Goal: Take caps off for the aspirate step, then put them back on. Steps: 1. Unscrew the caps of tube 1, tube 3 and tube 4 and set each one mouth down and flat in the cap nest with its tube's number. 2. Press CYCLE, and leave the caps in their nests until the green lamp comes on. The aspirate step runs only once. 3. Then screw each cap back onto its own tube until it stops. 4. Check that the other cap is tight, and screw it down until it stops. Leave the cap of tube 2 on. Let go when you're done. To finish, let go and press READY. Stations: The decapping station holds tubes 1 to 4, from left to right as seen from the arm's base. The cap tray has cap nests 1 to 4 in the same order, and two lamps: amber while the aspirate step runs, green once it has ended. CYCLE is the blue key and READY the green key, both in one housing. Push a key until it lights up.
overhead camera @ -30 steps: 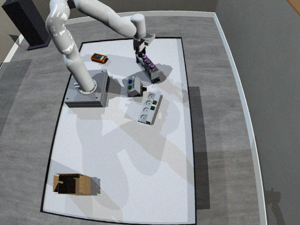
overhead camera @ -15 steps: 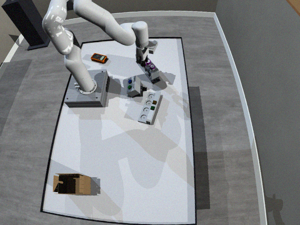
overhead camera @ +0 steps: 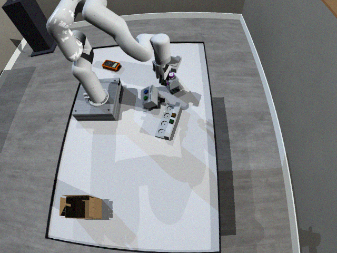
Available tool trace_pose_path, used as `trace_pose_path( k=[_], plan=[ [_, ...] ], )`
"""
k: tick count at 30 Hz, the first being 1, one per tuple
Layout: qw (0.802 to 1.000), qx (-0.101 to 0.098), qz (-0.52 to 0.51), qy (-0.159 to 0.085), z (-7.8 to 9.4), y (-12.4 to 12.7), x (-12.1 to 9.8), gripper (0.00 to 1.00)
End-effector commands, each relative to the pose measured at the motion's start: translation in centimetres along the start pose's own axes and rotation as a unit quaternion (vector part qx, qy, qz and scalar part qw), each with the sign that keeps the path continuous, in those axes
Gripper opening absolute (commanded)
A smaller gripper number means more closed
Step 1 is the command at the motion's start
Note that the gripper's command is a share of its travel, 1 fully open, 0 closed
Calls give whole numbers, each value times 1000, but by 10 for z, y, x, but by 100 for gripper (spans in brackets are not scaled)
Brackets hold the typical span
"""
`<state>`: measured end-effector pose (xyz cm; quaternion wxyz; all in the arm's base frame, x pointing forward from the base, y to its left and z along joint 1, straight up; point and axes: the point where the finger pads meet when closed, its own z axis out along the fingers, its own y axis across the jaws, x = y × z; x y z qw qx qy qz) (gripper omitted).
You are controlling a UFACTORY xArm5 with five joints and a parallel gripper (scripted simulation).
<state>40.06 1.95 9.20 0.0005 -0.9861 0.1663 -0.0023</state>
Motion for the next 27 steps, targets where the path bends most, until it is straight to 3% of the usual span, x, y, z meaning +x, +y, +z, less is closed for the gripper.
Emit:
trace_pose_path(
  k=[1,10,21,27],
  plan=[
    [1000,3,-2,0,-1,22,16,0],
    [1000,3,-2,0,-1,69,43,0],
    [1000,3,-2,0,-1,69,43,0],
    [1000,3,-2,0,30,68,43,0]
  ],
)
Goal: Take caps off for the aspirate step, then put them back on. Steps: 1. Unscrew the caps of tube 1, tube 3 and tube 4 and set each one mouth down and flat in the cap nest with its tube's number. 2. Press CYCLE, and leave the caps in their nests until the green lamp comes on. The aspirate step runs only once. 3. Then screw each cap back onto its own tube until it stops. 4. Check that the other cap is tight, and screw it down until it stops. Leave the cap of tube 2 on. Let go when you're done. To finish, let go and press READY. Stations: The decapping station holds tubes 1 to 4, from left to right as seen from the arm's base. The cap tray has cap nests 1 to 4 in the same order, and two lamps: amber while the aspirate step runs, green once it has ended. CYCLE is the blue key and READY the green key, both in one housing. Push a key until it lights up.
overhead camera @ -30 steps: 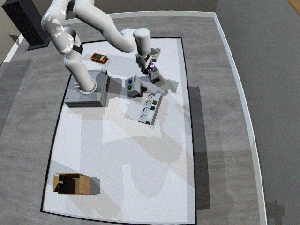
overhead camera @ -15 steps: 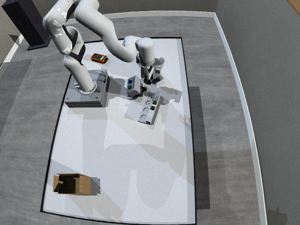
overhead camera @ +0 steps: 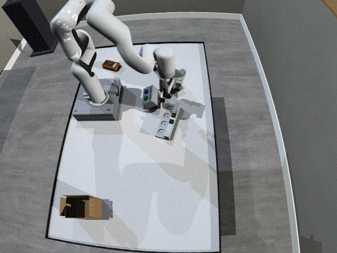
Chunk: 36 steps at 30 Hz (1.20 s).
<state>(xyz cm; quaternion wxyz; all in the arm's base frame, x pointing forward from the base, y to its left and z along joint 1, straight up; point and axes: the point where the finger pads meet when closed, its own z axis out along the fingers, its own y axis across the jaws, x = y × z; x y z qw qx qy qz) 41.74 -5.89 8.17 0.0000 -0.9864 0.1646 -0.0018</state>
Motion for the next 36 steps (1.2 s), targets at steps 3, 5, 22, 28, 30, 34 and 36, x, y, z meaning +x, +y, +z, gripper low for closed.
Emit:
trace_pose_path(
  k=[3,5,22,28,30,34,36],
  plan=[
    [1000,3,0,1,34,0,1,0],
    [1000,3,0,1,44,0,1,0],
    [1000,3,0,0,117,-1,3,0],
    [1000,3,0,0,117,-1,3,0],
    [1000,3,0,0,117,-1,3,0],
    [1000,3,0,0,117,-1,3,0],
    [1000,3,0,0,117,-1,3,0]
  ],
)
